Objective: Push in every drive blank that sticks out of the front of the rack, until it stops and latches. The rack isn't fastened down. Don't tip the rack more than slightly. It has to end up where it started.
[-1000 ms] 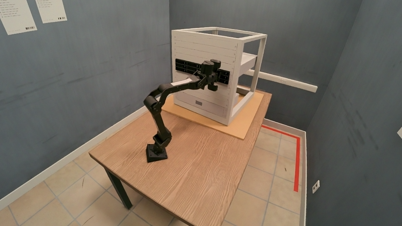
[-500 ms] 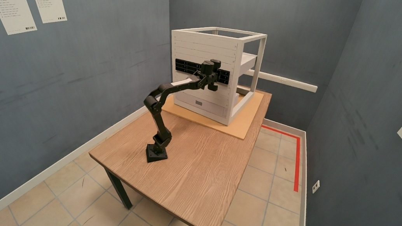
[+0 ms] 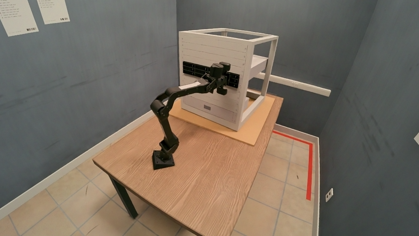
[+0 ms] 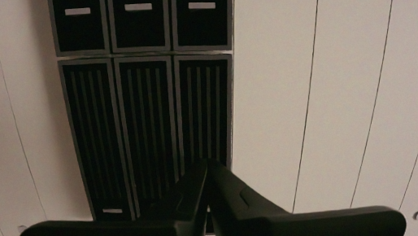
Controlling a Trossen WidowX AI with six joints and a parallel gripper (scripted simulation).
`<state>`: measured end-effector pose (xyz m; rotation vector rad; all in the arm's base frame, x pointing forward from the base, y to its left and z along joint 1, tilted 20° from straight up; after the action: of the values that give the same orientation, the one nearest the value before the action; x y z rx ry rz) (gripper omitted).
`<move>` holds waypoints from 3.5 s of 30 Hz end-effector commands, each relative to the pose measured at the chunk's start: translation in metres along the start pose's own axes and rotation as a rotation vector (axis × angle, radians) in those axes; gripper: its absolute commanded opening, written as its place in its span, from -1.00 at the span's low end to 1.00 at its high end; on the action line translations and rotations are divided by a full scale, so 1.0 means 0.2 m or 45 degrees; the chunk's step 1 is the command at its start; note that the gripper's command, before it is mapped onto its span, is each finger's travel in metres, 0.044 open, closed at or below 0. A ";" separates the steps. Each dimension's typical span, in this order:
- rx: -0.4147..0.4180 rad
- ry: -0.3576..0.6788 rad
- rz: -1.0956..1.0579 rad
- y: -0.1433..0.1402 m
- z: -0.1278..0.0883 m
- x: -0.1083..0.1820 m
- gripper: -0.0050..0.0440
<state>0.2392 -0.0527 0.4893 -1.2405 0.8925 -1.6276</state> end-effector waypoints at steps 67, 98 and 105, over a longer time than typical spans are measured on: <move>0.032 0.013 -0.011 -0.05 0.02 0.01 -1.00; 0.032 0.013 -0.011 -0.05 0.04 0.01 -1.00; 0.032 0.013 -0.011 -0.05 0.04 0.01 -1.00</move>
<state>0.2458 -0.0527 0.4919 -1.2398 0.8921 -1.6298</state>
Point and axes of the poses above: the point midway between the two fingers, 35 mm back from their tips, its own z axis out along the fingers, its own y axis across the jaws, x = y × z, the point moved 7 cm from there along -z, back along the fingers, and after that the axes turned 9 degrees about -z, right-handed, at the moved point
